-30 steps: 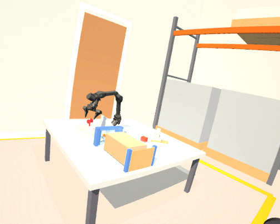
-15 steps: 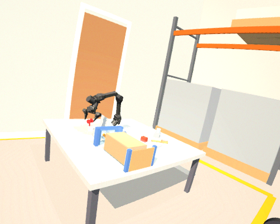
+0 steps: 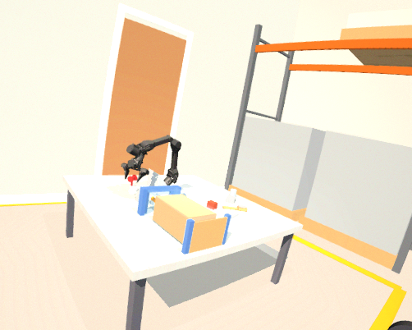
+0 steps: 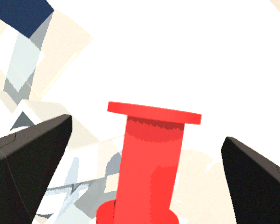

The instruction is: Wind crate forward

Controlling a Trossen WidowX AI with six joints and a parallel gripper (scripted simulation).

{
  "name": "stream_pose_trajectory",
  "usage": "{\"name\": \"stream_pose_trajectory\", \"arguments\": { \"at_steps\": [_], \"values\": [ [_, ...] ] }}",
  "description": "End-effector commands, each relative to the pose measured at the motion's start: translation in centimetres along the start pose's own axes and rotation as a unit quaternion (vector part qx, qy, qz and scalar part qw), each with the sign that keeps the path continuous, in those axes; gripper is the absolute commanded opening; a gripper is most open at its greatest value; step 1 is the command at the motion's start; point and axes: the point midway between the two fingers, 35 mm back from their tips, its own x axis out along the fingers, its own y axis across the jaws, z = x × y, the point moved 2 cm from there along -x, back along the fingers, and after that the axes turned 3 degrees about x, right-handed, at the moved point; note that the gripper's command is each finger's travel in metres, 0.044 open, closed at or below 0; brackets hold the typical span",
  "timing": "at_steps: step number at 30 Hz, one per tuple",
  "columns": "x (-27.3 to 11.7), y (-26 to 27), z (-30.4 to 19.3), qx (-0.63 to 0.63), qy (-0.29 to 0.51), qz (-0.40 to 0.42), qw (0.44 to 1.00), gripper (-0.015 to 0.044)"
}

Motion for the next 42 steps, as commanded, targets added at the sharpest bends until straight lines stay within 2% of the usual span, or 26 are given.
{"name": "stream_pose_trajectory", "arguments": {
  "at_steps": [1,13,16,42],
  "values": [
    [-0.06,0.0,0.05,0.0,0.0,0.0,1.0,0.0335],
    [-0.06,0.0,0.05,0.0,0.0,0.0,1.0,0.002],
    [-0.06,0.0,0.05,0.0,0.0,0.0,1.0,0.0],
    [0.62,0.64,0.7,0.002,-0.001,0.003,1.0,0.0]
  ]
}}
